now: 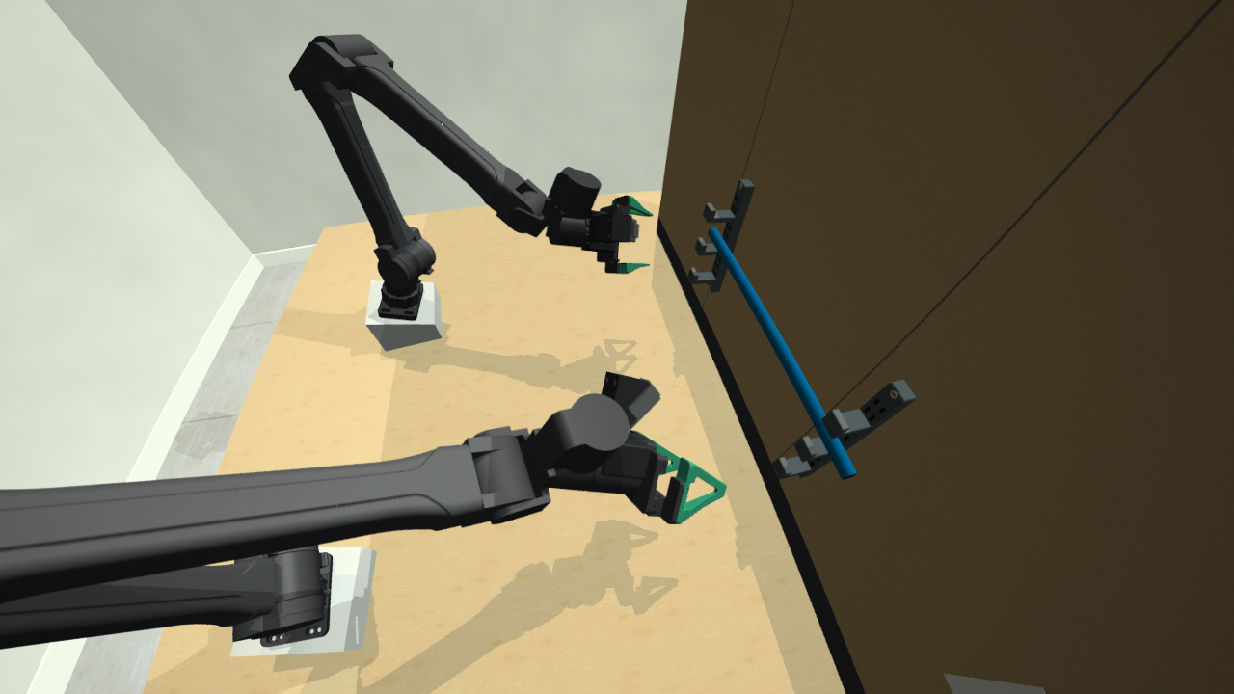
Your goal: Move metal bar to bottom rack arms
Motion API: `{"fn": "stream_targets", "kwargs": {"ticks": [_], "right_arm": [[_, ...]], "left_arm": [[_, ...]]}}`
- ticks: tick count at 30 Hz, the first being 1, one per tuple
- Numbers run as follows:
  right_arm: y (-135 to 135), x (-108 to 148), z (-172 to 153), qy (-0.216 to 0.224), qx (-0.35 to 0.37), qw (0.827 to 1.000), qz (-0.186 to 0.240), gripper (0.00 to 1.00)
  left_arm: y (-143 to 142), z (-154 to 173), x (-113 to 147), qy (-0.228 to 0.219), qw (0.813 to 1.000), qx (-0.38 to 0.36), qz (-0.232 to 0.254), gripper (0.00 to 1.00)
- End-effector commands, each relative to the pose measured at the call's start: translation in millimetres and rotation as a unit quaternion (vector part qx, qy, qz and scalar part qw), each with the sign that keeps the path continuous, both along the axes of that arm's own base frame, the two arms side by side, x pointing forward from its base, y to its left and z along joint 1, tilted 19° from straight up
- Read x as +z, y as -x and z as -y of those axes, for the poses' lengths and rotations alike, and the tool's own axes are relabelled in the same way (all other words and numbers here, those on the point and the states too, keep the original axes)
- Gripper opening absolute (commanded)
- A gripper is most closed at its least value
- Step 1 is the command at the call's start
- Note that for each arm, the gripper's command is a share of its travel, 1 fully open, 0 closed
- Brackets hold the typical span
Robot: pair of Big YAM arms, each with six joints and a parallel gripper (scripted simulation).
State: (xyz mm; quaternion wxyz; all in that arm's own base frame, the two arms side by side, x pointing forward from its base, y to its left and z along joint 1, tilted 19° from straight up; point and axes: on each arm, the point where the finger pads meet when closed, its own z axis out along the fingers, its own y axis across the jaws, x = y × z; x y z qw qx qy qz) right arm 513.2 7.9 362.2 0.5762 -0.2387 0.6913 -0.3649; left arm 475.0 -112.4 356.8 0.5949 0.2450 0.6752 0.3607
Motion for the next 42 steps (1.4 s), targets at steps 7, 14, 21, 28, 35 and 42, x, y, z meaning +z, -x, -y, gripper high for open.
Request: {"fn": "stream_targets", "kwargs": {"ticks": [7,14,21,28,35,42], "right_arm": [[-19,26,-14,0.077,0.012,0.996,0.041,1.0],[-26,30,-16,0.111,0.014,0.992,0.052,1.0],[-36,36,-20,0.159,0.016,0.985,0.068,1.0],[-44,40,-23,0.193,0.018,0.978,0.079,1.0],[-54,45,-26,0.238,0.021,0.967,0.094,1.0],[-63,50,-29,0.276,0.023,0.955,0.106,1.0]], "left_arm": [[-5,23,8,-0.078,0.996,-0.01,0.029,1.0],[-9,33,11,-0.113,0.993,-0.013,0.041,1.0],[-15,48,14,-0.161,0.985,-0.016,0.058,1.0],[-19,58,16,-0.194,0.978,-0.019,0.07,1.0],[-25,72,20,-0.239,0.967,-0.022,0.087,1.0],[-29,84,23,-0.277,0.955,-0.024,0.1,1.0]]}}
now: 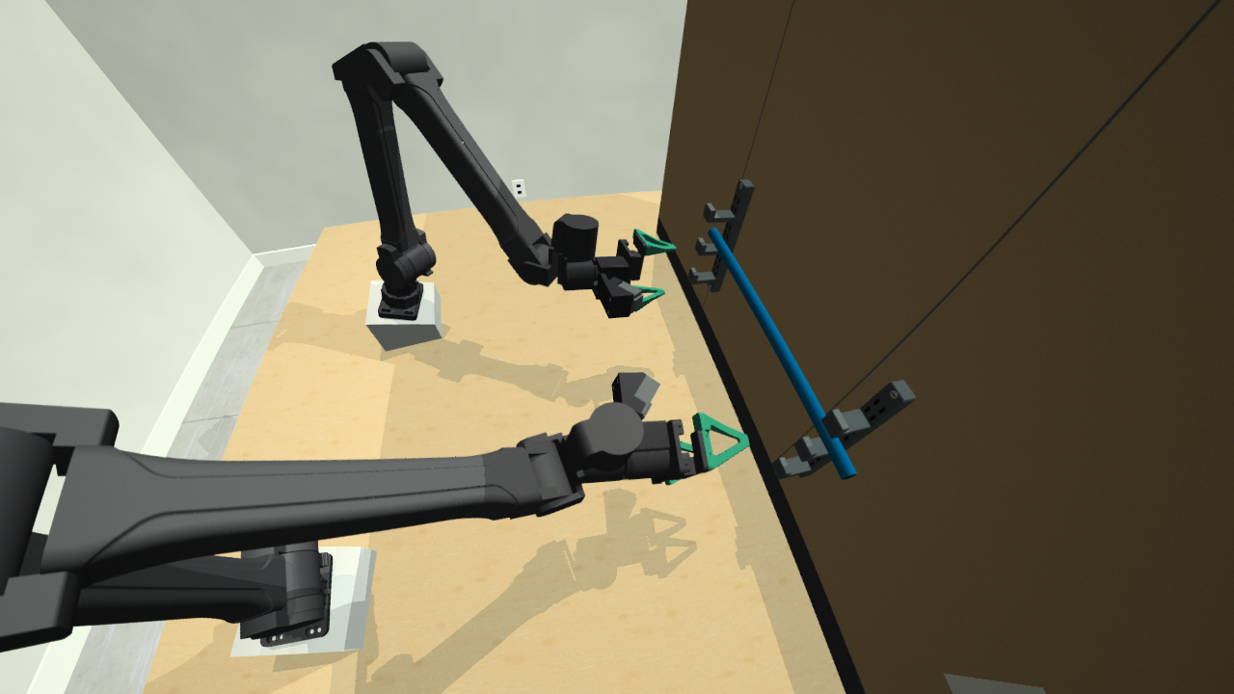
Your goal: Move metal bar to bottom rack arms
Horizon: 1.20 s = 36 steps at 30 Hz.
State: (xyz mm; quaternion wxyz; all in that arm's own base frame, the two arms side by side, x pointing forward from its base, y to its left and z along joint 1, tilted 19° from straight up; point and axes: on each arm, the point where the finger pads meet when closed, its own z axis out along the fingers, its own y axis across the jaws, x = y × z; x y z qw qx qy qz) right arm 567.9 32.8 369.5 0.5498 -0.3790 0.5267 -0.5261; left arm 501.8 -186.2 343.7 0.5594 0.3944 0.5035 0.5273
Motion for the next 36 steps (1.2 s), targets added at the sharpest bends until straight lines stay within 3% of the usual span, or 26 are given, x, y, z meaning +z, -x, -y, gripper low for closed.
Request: {"fn": "stream_targets", "kwargs": {"ticks": [1,16,36], "right_arm": [[-9,43,-4,0.017,0.0,0.999,0.045,1.0],[-31,54,-12,0.108,0.007,0.991,0.076,1.0],[-31,55,-12,0.108,0.007,0.991,0.078,1.0]], "left_arm": [[-3,11,36,-0.004,0.999,-0.003,0.036,1.0],[-15,41,43,-0.096,0.993,-0.013,0.069,1.0],[-15,41,44,-0.095,0.993,-0.013,0.071,1.0]]}}
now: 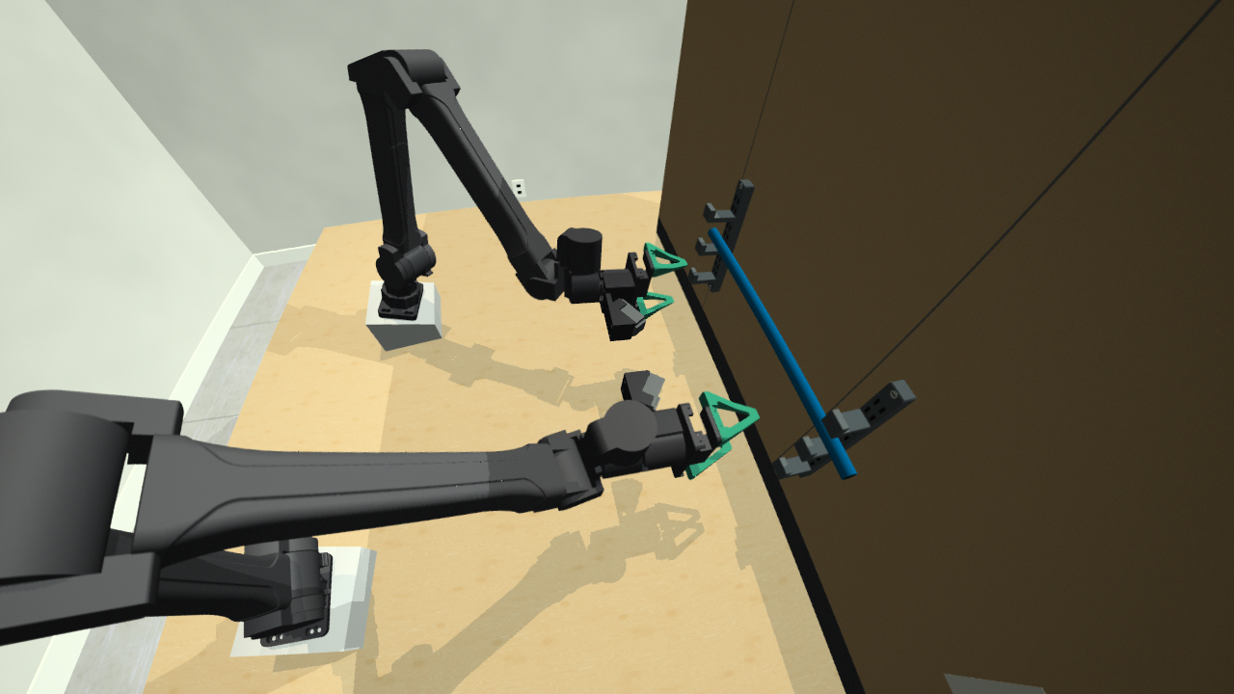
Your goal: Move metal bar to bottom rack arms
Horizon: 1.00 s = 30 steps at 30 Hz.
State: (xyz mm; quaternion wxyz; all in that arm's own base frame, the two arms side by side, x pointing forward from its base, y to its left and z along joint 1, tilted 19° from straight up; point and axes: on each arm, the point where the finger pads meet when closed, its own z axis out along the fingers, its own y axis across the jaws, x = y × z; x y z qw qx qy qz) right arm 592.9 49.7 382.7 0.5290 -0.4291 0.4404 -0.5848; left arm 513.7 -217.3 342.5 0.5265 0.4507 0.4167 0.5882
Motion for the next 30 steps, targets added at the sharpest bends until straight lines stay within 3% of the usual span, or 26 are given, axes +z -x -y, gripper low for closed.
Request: {"fn": "stream_targets", "kwargs": {"ticks": [1,30], "right_arm": [[-6,43,5,-0.005,-0.004,0.999,0.048,1.0],[-12,69,9,-0.008,-0.008,0.997,0.081,1.0]], "left_arm": [[-3,10,46,0.027,0.999,-0.008,0.045,1.0],[-5,17,72,0.046,0.996,-0.015,0.077,1.0]]}}
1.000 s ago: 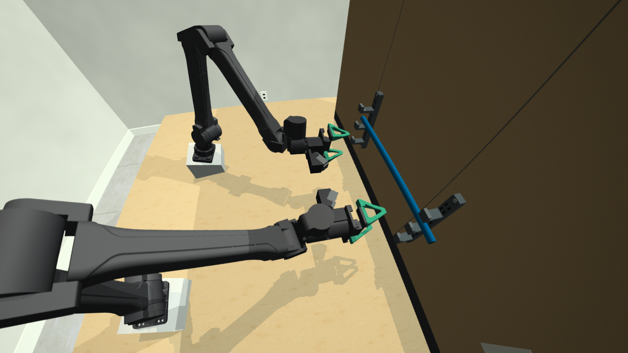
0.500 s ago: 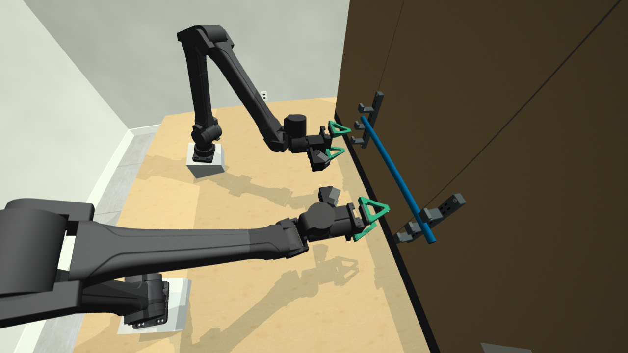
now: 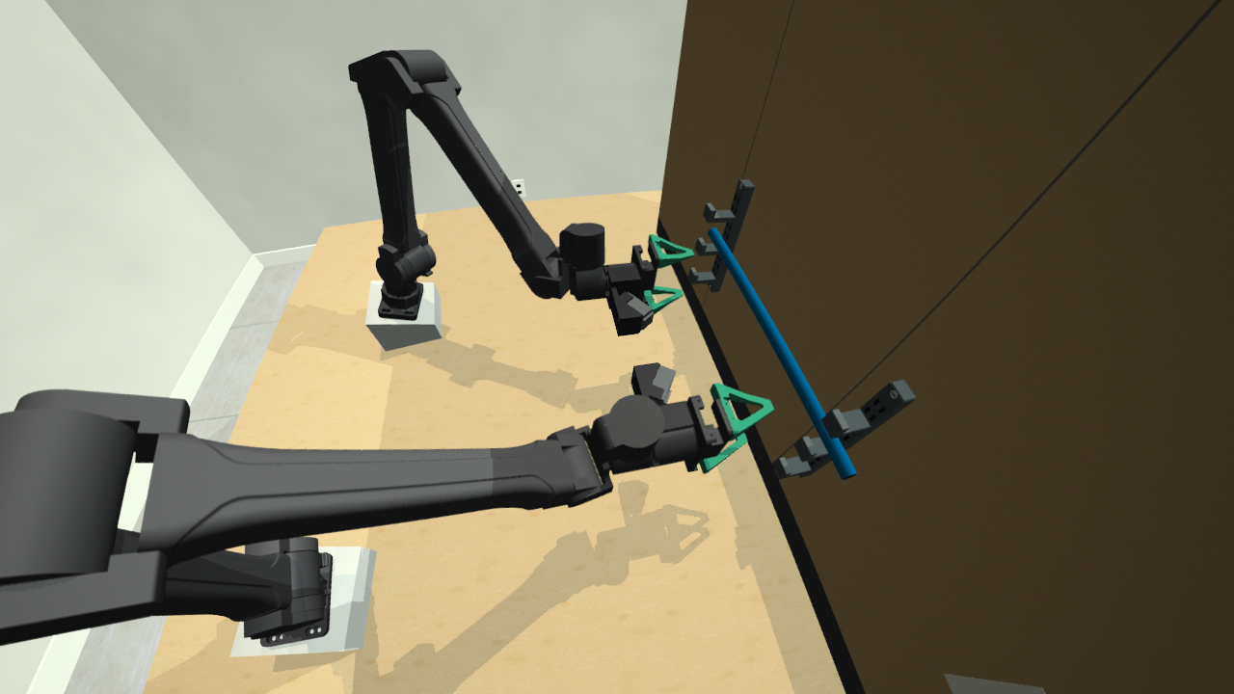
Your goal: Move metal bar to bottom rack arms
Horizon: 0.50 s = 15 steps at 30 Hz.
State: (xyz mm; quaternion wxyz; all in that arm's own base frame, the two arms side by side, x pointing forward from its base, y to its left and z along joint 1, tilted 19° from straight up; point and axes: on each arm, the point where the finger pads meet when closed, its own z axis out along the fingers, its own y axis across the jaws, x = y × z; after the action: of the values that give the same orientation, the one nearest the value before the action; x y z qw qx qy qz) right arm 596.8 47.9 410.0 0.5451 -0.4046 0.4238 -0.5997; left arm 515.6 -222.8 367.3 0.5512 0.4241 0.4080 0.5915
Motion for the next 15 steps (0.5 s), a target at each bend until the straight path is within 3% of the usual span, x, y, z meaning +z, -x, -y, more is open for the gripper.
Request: {"fn": "stream_targets", "kwargs": {"ticks": [1,15], "right_arm": [[-8.0,42.9,7.3,-0.004,-0.006,0.999,0.046,1.0],[-8.8,48.8,8.7,-0.005,-0.007,0.999,0.048,1.0]], "left_arm": [[-3.4,12.2,48.0,0.028,0.999,-0.009,0.046,1.0],[-3.7,14.3,56.8,0.03,0.998,-0.01,0.05,1.0]]}}
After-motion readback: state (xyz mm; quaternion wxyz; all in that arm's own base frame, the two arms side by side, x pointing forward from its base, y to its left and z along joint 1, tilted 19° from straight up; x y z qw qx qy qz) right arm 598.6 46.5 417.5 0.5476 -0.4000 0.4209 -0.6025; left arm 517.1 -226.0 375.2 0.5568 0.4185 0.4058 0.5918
